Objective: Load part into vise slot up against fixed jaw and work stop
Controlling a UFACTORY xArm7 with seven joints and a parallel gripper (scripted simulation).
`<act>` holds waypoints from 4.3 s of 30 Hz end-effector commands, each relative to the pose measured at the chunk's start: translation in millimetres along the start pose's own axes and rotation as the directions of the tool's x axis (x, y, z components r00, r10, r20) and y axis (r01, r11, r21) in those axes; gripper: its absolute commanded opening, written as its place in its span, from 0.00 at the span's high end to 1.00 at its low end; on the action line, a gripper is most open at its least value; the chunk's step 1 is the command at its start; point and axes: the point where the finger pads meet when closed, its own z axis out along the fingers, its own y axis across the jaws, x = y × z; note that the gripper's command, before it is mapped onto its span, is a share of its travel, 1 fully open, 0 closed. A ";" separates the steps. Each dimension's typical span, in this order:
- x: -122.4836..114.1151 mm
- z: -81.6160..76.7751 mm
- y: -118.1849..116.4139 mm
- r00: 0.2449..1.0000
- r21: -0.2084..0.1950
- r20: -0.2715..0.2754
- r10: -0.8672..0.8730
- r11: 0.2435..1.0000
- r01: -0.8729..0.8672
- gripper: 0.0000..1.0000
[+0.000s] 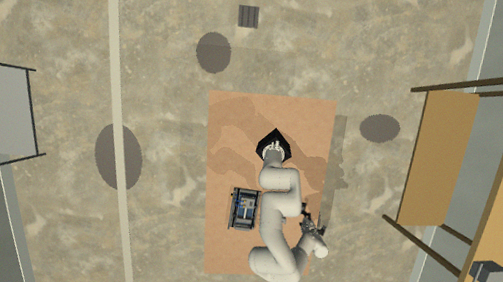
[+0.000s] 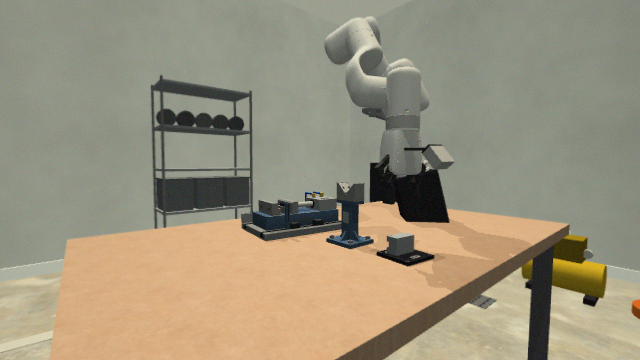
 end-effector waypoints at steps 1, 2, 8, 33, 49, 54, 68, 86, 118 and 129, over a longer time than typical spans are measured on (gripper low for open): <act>1.7 8.7 1.5 1.000 -0.004 -0.003 0.000 1.000 0.000 0.11; 1.7 11.3 1.5 1.000 -0.004 -0.003 0.000 1.000 0.000 0.11; 1.8 21.6 1.6 1.000 -0.004 -0.003 0.000 1.000 0.000 0.11; 2.1 71.9 2.0 1.000 -0.004 -0.003 0.000 1.000 0.000 0.11; 2.2 89.1 2.1 1.000 -0.004 -0.003 0.000 1.000 0.000 0.11; 2.2 92.6 2.1 1.000 -0.004 -0.003 0.000 1.000 0.000 0.11; 2.2 96.4 2.2 1.000 -0.004 -0.003 0.000 1.000 0.000 0.11; 2.2 96.7 2.2 1.000 -0.004 -0.003 0.000 1.000 0.000 0.11; 2.2 96.7 2.2 1.000 -0.004 -0.003 0.000 1.000 0.000 1.00; 2.2 96.1 2.2 1.000 -0.004 -0.003 0.000 1.000 0.000 1.00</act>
